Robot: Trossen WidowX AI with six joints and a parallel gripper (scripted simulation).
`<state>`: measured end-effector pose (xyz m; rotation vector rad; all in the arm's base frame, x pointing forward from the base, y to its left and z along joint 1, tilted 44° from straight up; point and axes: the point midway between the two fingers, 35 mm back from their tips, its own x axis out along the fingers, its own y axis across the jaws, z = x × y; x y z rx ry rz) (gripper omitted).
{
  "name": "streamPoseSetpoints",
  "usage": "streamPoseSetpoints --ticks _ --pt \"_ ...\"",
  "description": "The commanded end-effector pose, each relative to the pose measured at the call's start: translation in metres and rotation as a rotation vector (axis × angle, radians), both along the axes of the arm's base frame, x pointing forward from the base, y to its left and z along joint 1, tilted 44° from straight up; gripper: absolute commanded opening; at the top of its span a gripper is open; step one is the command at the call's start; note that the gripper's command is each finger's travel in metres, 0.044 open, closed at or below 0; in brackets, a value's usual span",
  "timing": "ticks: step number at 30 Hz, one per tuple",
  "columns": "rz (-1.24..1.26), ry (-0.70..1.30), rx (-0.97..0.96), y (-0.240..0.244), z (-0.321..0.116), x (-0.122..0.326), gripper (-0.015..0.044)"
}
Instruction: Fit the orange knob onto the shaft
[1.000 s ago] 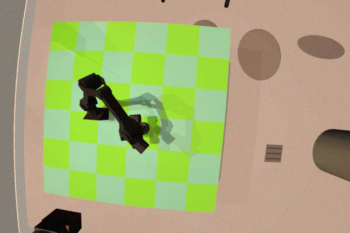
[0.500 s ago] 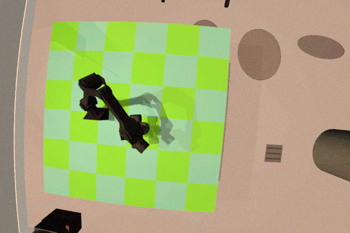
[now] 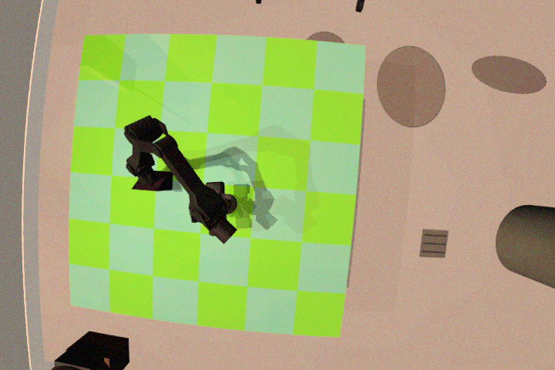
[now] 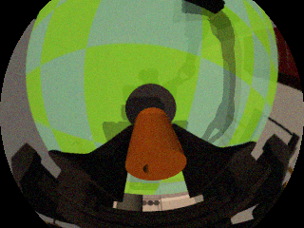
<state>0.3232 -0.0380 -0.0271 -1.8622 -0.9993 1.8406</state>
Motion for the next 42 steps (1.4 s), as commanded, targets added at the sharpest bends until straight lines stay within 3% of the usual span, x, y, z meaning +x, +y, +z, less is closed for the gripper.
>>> streamPoseSetpoints --ticks 1,42 --pt "0.002 -0.009 0.005 0.0007 0.0002 0.0010 0.0000" --pt "-0.045 0.035 -0.001 -0.0029 0.0007 -0.0002 0.0000"
